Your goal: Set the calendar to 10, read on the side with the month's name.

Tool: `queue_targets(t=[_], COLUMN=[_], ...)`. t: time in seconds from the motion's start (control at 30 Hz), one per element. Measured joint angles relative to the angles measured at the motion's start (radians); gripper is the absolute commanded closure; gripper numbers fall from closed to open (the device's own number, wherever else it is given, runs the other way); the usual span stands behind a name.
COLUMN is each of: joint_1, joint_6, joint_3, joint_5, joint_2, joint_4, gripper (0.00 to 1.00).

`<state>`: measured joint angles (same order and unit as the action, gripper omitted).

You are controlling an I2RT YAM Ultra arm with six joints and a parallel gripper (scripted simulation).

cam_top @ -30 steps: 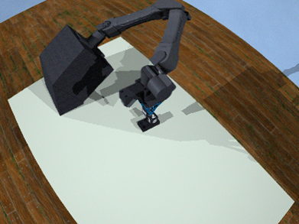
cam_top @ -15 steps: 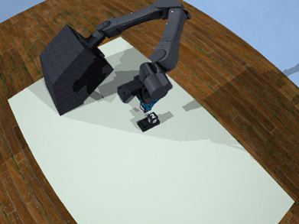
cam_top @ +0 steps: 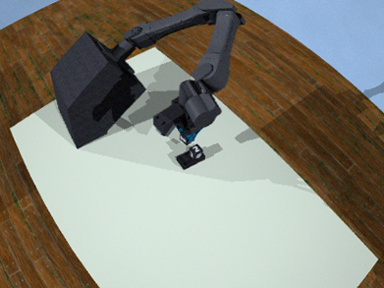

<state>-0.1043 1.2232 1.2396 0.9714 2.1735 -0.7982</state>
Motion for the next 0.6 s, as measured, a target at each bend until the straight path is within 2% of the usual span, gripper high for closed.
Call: queue_targets(t=[0.4, 0.6], joint_1=[0.000, 0.000], joint_6=[-0.388, -0.597], joint_3=[0.000, 0.000], joint_5=[0.000, -0.065], joint_2=[-0.001, 0.001], joint_4=[0.000, 0.045], gripper=[0.73, 0.73])
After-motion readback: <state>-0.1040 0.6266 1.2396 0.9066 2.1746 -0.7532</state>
